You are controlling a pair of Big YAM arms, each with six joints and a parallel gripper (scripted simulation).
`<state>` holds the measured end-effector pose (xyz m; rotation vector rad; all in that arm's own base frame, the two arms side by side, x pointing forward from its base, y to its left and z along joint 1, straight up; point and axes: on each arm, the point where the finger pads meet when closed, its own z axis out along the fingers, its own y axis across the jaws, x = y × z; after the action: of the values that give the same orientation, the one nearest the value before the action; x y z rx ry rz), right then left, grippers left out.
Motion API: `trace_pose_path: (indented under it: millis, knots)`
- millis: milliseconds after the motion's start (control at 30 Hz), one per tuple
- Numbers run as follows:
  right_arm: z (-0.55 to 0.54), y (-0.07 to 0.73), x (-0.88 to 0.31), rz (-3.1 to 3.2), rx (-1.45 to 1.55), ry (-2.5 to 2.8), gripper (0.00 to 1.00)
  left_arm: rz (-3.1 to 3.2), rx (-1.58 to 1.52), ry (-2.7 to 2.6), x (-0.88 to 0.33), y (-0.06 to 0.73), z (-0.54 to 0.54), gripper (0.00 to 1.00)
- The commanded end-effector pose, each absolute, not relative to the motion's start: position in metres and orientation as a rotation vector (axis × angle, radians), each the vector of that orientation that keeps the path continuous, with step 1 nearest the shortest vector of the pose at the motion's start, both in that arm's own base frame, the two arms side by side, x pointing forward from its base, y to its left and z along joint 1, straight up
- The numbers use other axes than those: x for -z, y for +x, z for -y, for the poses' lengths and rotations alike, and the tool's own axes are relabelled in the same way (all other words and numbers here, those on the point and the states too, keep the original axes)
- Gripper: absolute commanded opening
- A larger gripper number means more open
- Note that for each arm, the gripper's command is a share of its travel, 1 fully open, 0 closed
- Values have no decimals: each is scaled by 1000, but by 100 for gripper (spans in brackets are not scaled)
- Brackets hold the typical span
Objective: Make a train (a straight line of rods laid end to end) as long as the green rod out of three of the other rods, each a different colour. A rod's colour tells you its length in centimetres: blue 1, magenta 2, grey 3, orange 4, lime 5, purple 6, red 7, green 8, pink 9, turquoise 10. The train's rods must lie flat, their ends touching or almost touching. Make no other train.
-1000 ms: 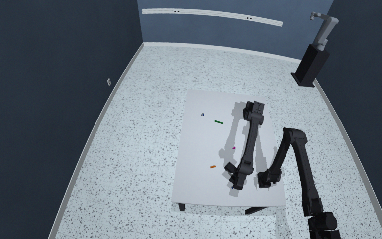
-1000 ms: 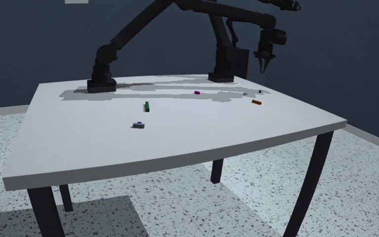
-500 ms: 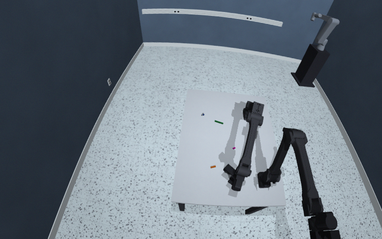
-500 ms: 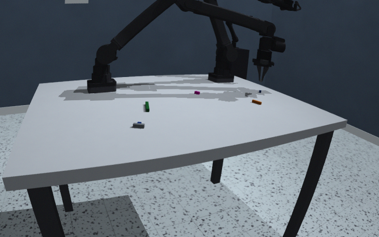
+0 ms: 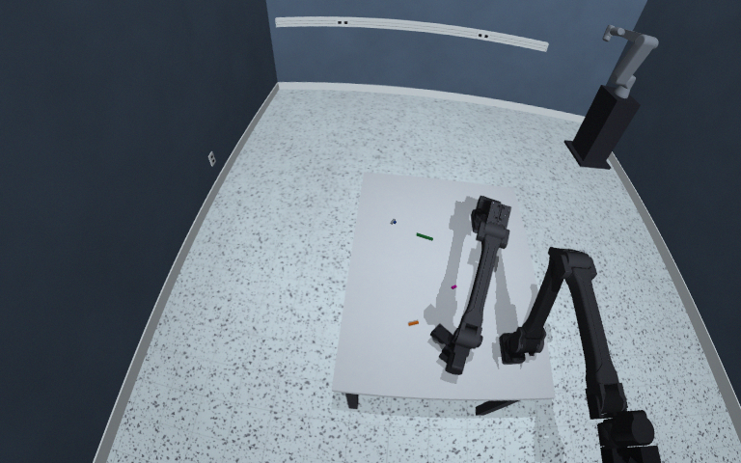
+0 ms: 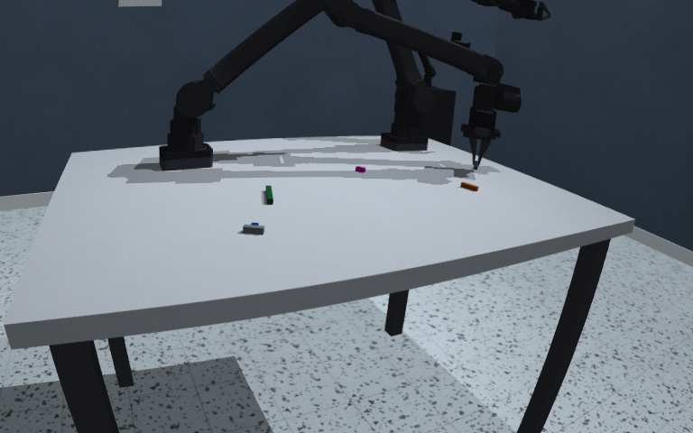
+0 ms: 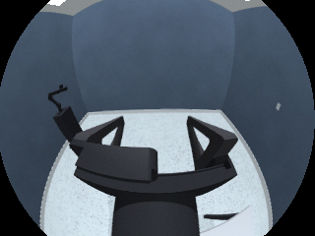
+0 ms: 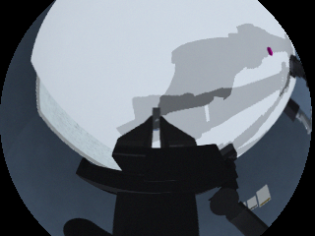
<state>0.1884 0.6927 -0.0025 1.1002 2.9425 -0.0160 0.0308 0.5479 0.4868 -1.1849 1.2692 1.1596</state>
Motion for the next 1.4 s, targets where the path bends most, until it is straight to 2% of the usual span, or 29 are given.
trace_pose_path:
  millis: [0,1367]
  knots:
    - [-707,191,-26,-2943,-91,1108,4,-1231,-1175,-1175,-501,26,-544,100]
    - [-711,192,-29,-2943,-102,1109,4,-1231,-1175,-1175,-501,26,-544,100]
